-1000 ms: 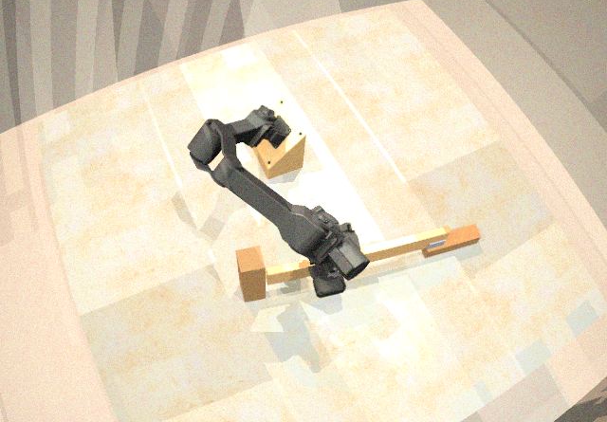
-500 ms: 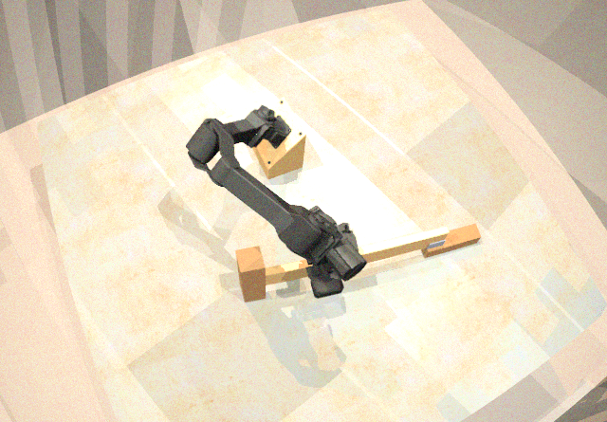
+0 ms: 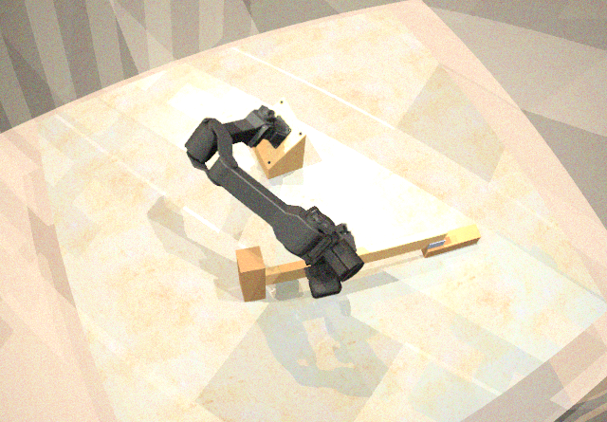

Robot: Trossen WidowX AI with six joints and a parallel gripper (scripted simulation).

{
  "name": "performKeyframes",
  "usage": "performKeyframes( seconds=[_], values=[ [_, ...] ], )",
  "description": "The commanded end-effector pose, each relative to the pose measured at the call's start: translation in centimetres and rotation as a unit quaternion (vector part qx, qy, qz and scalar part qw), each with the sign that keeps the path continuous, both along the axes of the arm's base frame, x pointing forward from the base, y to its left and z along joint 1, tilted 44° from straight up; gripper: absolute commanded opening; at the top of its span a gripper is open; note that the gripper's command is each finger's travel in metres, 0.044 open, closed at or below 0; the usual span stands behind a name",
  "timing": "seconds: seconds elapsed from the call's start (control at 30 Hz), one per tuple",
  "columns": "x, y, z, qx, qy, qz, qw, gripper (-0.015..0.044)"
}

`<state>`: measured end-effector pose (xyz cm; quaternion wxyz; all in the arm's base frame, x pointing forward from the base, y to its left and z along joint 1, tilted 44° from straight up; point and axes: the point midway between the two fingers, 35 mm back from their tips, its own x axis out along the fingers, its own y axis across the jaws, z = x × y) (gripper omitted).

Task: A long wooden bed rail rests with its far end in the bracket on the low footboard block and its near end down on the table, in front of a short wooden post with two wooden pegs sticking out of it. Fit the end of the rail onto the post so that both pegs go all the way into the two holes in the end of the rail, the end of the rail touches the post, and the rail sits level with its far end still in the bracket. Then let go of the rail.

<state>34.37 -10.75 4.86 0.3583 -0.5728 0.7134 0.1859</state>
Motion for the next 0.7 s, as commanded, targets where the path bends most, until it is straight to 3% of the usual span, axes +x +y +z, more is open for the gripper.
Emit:
performKeyframes(
  seconds=[0.0,0.47,0.67],
  values=[
    [0.0,0.0,0.0,0.0,0.0,0.0,1.0,0.0079],
    [0.0,0.0,0.0,0.0,0.0,0.0,1.0,0.044],
    [0.6,2.0,0.1,0.001,-0.001,0.002,1.0,0.044]
  ],
)
